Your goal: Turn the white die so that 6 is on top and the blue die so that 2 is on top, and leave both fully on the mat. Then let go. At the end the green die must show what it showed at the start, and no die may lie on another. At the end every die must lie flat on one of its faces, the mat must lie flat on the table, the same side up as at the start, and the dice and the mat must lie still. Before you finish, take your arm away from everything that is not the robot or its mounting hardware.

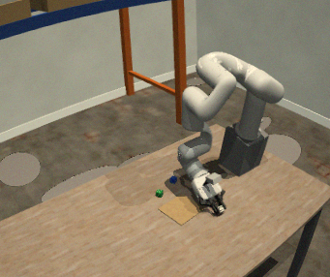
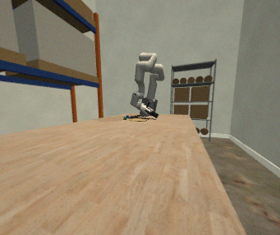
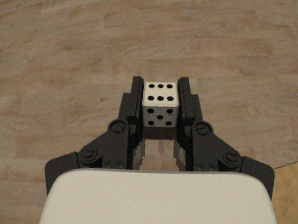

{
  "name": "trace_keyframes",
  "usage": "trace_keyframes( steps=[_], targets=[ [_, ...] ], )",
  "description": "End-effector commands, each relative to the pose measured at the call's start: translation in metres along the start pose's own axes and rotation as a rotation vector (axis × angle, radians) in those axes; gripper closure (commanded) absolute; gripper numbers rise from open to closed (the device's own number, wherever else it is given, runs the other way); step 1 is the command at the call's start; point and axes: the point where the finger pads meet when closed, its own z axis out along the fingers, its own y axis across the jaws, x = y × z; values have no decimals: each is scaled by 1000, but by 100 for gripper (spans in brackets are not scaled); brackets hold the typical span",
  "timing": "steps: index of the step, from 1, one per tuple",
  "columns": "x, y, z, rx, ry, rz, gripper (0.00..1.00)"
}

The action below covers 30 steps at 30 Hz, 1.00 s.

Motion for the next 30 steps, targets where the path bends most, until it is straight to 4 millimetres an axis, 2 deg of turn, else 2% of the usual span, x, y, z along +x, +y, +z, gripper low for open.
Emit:
trace_keyframes(
  steps=[1, 30],
  targets=[
    [1, 1, 0, -1, 0, -2, 79],
    [-4, 1, 2, -1, 0, -2, 79]
  ],
)
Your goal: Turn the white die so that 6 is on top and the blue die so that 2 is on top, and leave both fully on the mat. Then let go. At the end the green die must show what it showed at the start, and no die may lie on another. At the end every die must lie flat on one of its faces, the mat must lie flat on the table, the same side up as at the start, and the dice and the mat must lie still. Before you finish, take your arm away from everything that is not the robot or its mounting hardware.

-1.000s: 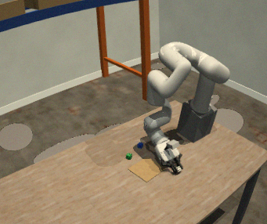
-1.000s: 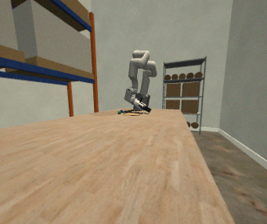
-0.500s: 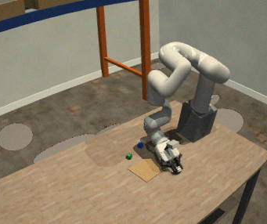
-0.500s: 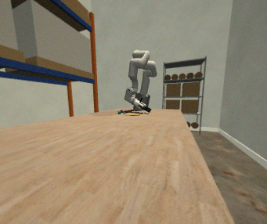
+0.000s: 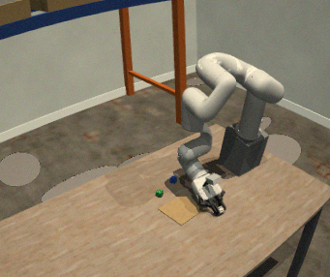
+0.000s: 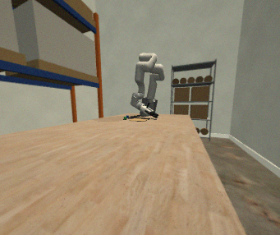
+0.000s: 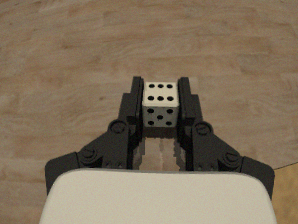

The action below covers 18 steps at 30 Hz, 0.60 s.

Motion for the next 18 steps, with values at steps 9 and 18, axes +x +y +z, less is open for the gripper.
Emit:
trace_keyframes(
  steps=[9, 18],
  targets=[
    [-5, 1, 3, -1, 0, -2, 79],
    [-7, 1, 4, -1, 0, -2, 79]
  ],
)
